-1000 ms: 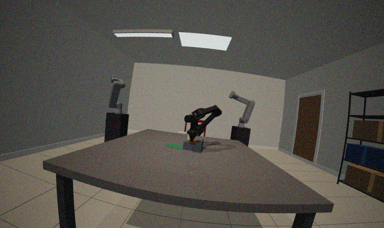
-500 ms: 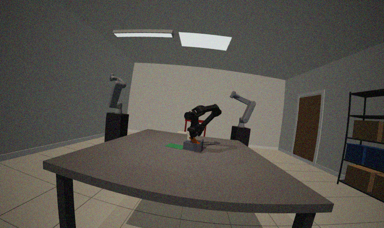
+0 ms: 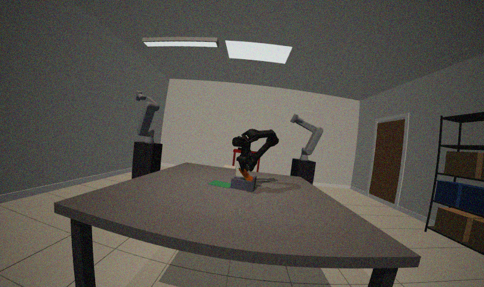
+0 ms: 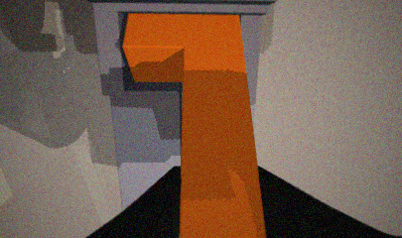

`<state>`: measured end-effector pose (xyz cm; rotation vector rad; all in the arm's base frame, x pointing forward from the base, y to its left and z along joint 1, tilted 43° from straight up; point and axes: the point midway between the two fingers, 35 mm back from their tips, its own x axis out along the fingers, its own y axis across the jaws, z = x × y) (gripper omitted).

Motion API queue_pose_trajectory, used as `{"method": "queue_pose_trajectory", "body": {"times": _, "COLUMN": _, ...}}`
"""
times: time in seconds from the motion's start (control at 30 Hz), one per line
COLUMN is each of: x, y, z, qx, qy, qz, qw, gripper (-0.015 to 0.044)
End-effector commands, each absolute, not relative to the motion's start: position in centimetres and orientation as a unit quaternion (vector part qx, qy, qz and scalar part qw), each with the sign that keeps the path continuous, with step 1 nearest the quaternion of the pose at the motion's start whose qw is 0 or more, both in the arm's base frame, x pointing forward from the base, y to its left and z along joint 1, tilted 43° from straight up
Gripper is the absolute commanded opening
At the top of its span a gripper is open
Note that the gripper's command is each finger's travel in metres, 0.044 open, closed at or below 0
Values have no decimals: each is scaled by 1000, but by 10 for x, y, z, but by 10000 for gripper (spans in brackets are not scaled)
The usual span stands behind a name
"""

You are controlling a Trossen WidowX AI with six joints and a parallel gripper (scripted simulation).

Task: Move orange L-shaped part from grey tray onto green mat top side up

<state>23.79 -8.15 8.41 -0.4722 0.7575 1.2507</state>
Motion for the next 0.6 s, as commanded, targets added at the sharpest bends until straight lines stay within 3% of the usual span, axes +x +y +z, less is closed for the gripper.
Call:
{"method": "queue_pose_trajectory", "body": {"times": 0.0, "x": 237, "y": -85, "z": 90, "qx": -213, "qy": 341, "qz": 567, "qw": 719, "gripper": 0}}
{"method": "queue_pose_trajectory", "body": {"times": 0.57, "x": 234, "y": -103, "z": 109, "qx": -213, "qy": 341, "qz": 567, "qw": 719, "gripper": 0}}
